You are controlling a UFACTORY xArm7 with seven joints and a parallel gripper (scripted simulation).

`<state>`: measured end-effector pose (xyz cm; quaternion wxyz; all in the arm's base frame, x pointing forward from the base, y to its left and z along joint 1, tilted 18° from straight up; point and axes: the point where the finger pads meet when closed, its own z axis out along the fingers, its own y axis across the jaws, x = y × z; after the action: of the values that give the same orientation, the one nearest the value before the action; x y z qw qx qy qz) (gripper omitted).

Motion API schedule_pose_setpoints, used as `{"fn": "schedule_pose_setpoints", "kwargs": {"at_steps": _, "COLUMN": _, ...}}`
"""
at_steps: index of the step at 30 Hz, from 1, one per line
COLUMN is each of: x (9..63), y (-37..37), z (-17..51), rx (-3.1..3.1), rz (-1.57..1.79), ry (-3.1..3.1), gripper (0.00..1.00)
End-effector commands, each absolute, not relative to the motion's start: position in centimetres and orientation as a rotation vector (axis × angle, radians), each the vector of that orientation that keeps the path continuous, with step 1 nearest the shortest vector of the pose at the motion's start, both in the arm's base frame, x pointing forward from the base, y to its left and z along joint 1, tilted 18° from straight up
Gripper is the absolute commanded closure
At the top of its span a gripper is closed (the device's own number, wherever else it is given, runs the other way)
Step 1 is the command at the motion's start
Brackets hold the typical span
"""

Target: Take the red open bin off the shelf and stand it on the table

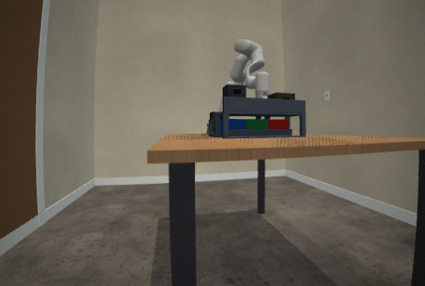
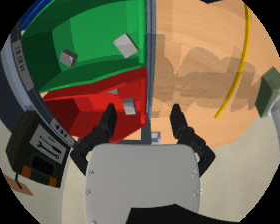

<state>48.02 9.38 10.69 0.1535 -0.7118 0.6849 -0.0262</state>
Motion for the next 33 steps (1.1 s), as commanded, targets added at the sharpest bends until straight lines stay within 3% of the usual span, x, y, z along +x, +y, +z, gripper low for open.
{"fn": "schedule_pose_setpoints", "kwargs": {"at_steps": 1, "x": 48.14, "y": 9.37, "z": 10.81, "rx": -2.038, "rz": -0.077, "ry": 1.962, "gripper": 0.00}}
{"fn": "schedule_pose_setpoints", "kwargs": {"at_steps": 33, "x": 47.96, "y": 9.21, "z": 11.59, "rx": -2.038, "rz": -0.077, "ry": 1.962, "gripper": 0.00}}
